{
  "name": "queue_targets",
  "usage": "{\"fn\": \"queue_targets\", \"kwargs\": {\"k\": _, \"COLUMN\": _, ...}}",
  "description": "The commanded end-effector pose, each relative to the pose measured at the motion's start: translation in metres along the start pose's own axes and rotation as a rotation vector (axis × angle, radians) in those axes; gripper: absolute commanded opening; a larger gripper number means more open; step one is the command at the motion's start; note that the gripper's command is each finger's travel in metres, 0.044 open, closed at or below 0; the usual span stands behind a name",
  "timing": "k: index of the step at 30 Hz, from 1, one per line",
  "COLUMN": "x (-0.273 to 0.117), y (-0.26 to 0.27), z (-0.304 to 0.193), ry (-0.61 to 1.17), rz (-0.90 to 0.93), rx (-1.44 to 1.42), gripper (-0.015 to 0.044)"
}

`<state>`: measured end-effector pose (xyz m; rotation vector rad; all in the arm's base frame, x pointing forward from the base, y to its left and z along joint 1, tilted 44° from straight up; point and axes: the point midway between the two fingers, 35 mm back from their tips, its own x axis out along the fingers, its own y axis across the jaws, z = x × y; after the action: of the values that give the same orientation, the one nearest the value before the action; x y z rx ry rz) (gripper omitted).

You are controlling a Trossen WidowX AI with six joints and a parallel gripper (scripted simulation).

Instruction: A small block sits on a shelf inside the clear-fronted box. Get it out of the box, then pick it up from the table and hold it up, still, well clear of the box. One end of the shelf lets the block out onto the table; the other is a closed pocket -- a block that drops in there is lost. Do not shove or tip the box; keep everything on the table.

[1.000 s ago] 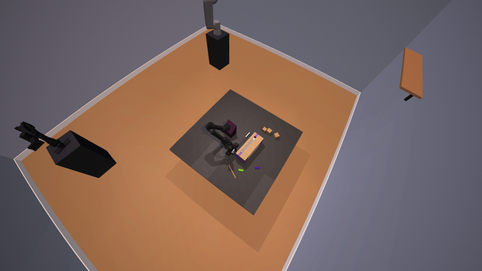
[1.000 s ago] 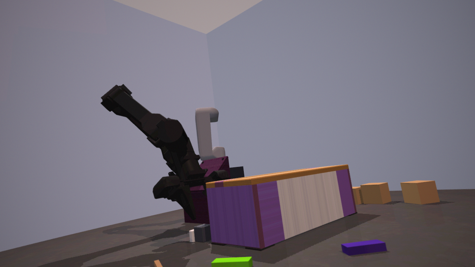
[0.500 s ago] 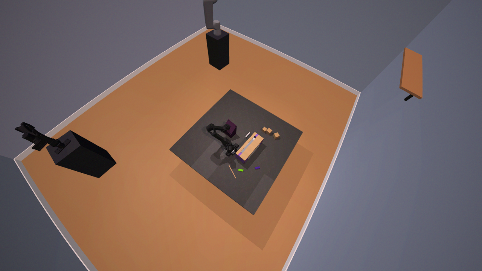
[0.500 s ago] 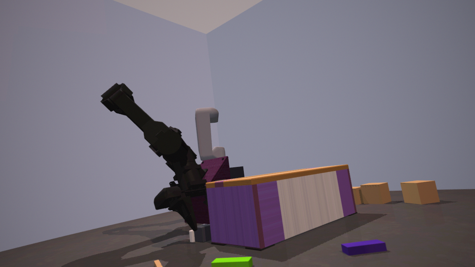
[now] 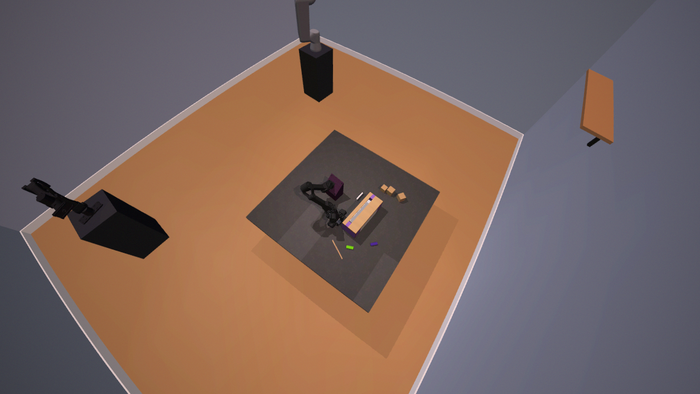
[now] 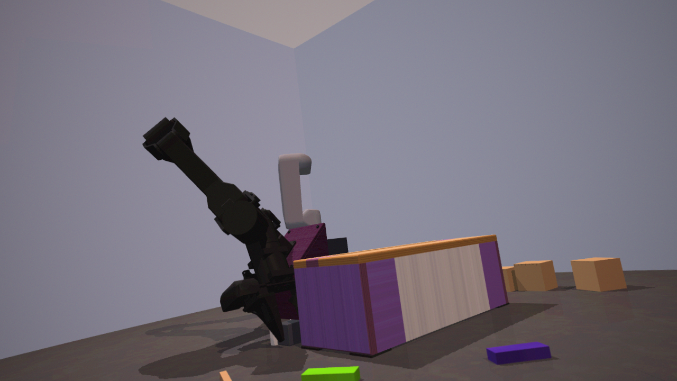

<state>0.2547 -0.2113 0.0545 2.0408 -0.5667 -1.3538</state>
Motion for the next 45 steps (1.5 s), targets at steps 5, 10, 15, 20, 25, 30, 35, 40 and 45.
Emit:
{"fn": "queue_targets", "kwargs": {"k": 5, "x": 0.001, "y": -0.001, "z": 0.001, "ry": 0.002, "rz": -0.003, "rx": -0.006, "gripper": 0.0068}}
{"fn": "queue_targets", "kwargs": {"k": 10, "x": -0.005, "y": -0.001, "z": -0.004, "ry": 0.002, "rz": -0.004, "rx": -0.004, "gripper": 0.0000}}
{"fn": "queue_targets", "kwargs": {"k": 15, "x": -0.028, "y": -0.001, "z": -0.016, "ry": 0.001, "rz": -0.006, "rx": -0.001, "gripper": 0.0000}}
{"fn": "queue_targets", "kwargs": {"k": 20, "x": -0.052, "y": 0.000, "z": -0.024, "ry": 0.002, "rz": -0.005, "rx": 0.001, "gripper": 0.0000}}
{"fn": "queue_targets", "kwargs": {"k": 25, "x": -0.056, "y": -0.001, "z": -0.025, "ry": 0.002, "rz": -0.004, "rx": -0.005, "gripper": 0.0000}}
{"fn": "queue_targets", "kwargs": {"k": 30, "x": -0.058, "y": -0.004, "z": -0.026, "ry": -0.003, "rz": -0.007, "rx": -0.179, "gripper": 0.0000}}
{"fn": "queue_targets", "kwargs": {"k": 35, "x": -0.061, "y": -0.009, "z": -0.027, "ry": -0.009, "rz": -0.010, "rx": -0.380, "gripper": 0.0000}}
{"fn": "queue_targets", "kwargs": {"k": 40, "x": -0.064, "y": -0.013, "z": -0.028, "ry": -0.014, "rz": -0.014, "rx": -0.582, "gripper": 0.0000}}
{"fn": "queue_targets", "kwargs": {"k": 45, "x": -0.067, "y": -0.017, "z": -0.029, "ry": -0.019, "rz": -0.018, "rx": -0.784, "gripper": 0.0000}}
